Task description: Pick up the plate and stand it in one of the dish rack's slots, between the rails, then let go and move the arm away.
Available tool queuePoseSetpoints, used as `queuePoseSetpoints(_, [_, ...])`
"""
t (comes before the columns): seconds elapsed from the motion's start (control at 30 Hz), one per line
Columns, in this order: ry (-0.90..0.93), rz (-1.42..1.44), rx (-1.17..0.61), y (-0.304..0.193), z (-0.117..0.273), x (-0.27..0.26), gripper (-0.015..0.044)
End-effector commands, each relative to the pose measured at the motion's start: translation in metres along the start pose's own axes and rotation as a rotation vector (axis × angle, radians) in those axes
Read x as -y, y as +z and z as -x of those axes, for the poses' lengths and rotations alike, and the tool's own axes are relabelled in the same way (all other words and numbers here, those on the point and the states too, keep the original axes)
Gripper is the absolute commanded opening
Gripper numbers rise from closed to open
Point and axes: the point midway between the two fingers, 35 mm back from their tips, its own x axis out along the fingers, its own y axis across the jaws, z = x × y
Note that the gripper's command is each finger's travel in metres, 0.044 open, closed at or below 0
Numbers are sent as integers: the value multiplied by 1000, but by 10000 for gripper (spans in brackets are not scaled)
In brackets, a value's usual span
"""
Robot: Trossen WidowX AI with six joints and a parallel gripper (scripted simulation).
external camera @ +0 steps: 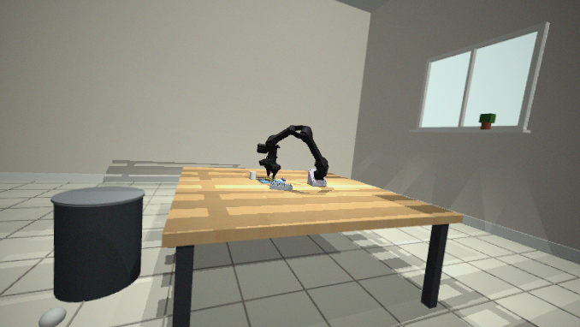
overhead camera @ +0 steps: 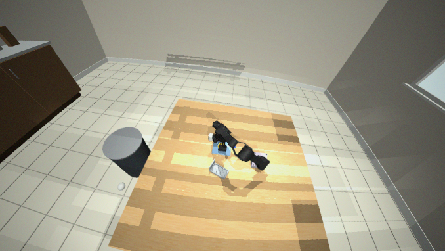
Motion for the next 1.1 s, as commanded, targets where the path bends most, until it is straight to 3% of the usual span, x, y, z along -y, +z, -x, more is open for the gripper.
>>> queuePoseSetpoints(0.0, [8, -11, -2, -2, -8, 0, 400])
queuePoseSetpoints(0.5, [9, -11, -2, -1, -17, -1, 385])
queuePoseSetpoints(0.83, [9, -11, -2, -1, -17, -1, 318])
queuePoseSetpoints(1.07, [5, -11, -2, 3, 4, 2, 134])
